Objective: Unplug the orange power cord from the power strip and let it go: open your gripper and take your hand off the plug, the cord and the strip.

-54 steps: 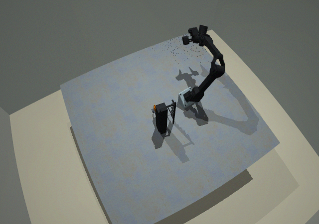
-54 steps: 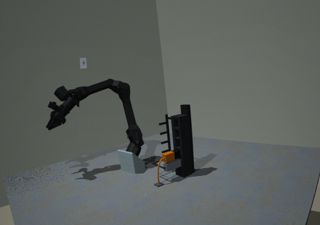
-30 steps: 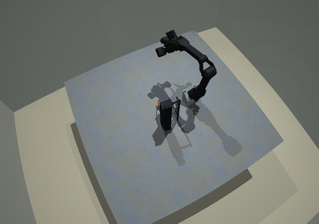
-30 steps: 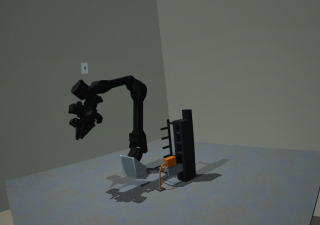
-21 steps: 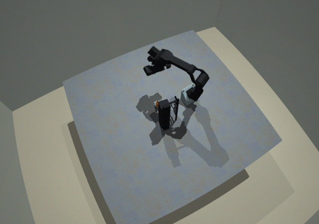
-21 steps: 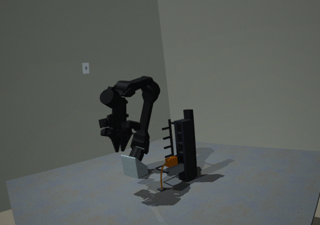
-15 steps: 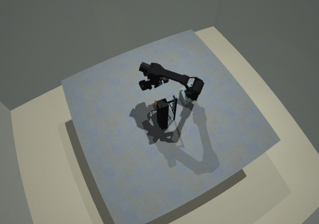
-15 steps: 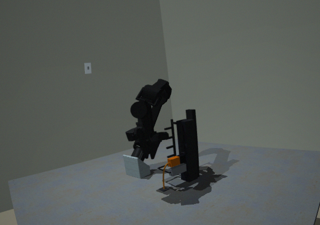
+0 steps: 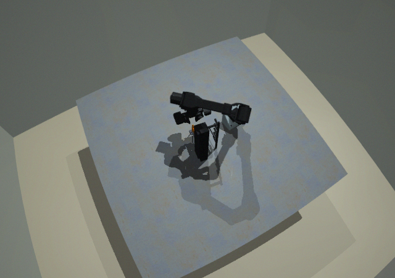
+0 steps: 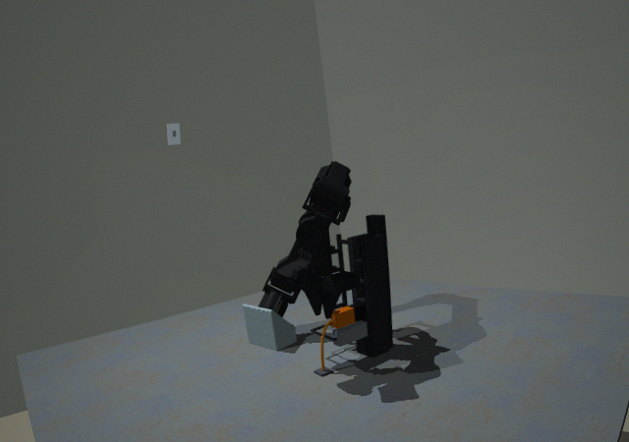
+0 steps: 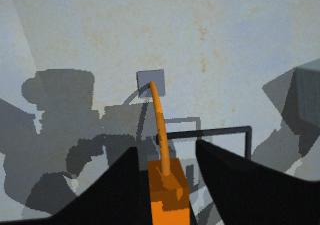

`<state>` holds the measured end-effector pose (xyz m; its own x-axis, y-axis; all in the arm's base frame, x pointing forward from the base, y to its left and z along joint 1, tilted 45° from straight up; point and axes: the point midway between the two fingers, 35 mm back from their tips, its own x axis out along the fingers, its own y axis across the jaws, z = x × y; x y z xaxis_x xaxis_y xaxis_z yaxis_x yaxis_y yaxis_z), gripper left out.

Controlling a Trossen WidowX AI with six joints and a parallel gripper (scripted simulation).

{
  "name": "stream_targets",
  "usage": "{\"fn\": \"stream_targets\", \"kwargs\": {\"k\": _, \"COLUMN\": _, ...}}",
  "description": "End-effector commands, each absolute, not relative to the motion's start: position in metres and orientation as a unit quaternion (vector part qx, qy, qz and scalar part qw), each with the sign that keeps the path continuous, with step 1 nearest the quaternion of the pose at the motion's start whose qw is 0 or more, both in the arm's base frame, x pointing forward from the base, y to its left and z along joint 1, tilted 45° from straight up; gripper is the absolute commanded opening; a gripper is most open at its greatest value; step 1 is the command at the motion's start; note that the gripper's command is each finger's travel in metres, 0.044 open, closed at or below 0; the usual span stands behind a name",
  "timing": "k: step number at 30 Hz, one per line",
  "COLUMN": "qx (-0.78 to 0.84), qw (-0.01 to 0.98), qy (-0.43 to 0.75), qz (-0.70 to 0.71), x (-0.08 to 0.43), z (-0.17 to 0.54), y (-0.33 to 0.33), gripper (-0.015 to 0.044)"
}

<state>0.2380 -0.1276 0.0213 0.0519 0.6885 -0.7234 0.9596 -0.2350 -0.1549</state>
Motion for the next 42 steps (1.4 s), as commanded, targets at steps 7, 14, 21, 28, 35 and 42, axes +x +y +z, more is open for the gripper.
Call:
{"fn": "stream_targets", "kwargs": {"k": 7, "qx": 0.701, "qw": 0.188, "qy": 0.588, "qz": -0.357, "x": 0.243, "z": 0.032, "y": -0.117, "gripper": 0.016}}
{"fn": "stream_targets", "kwargs": {"k": 14, "qx": 0.701, "qw": 0.188, "qy": 0.588, "qz": -0.357, "x": 0.246, "z": 0.04, "y": -0.109, "gripper": 0.016}}
{"fn": "stream_targets", "kwargs": {"k": 21, "qx": 0.702, "qw": 0.187, "qy": 0.588, "qz": -0.356, "x": 0.248, "z": 0.048, "y": -0.101, "gripper": 0.016}}
{"fn": "stream_targets", "kwargs": {"k": 28, "qx": 0.702, "qw": 0.187, "qy": 0.588, "qz": -0.356, "x": 0.249, "z": 0.046, "y": -0.098, "gripper": 0.016}}
{"fn": "stream_targets", "kwargs": {"k": 35, "qx": 0.702, "qw": 0.187, "qy": 0.588, "qz": -0.356, "x": 0.249, "z": 0.04, "y": -0.092, "gripper": 0.016}}
{"fn": "stream_targets", "kwargs": {"k": 42, "qx": 0.699, "qw": 0.188, "qy": 0.59, "qz": -0.356, "x": 0.249, "z": 0.041, "y": -0.093, "gripper": 0.0055}}
